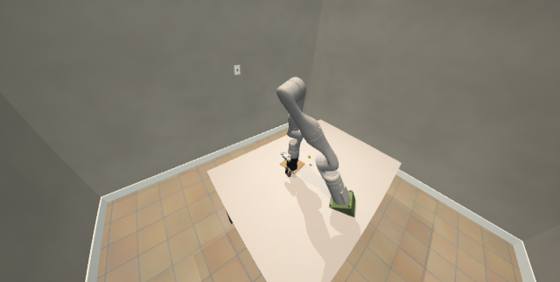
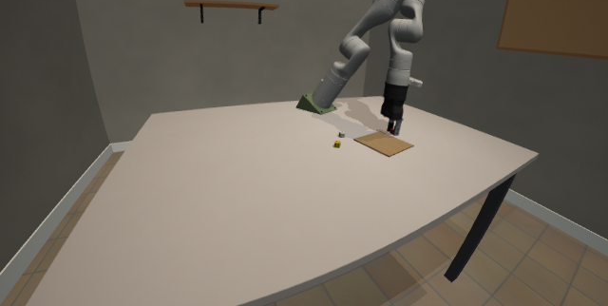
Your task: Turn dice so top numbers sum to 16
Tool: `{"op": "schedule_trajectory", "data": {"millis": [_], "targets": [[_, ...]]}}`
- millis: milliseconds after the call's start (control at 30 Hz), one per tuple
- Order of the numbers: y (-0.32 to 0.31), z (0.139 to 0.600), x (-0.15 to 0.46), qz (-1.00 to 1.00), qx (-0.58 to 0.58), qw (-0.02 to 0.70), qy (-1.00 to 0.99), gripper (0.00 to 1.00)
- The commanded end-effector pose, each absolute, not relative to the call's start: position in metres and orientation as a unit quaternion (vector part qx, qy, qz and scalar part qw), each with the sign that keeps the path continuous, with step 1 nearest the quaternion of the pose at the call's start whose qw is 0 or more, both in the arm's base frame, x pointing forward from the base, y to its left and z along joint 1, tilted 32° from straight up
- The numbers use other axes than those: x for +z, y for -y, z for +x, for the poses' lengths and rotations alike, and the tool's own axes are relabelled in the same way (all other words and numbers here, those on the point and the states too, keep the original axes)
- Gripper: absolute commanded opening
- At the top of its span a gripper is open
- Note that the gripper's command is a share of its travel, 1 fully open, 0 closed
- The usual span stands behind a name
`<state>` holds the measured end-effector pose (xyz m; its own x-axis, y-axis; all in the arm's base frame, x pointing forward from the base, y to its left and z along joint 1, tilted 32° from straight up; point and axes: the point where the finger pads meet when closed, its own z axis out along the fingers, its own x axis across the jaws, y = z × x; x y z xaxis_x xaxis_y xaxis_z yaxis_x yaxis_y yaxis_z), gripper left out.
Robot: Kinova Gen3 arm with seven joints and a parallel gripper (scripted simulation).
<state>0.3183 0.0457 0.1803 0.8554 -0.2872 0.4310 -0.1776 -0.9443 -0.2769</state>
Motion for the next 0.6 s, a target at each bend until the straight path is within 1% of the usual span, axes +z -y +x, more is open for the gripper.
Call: {"op": "schedule_trajectory", "data": {"millis": [0,67,100,567], "targets": [[-0.0456,0.3184,0.1804,-0.956,-0.24,0.114,-0.122,0.64],[-0.0456,0.3184,0.1804,-0.956,-0.24,0.114,-0.122,0.64],[-0.0456,0.3184,0.1804,-0.956,-0.24,0.114,-0.122,0.34],[-0.0456,0.3184,0.1804,-0.956,-0.24,0.114,-0.122,0.34]]}}
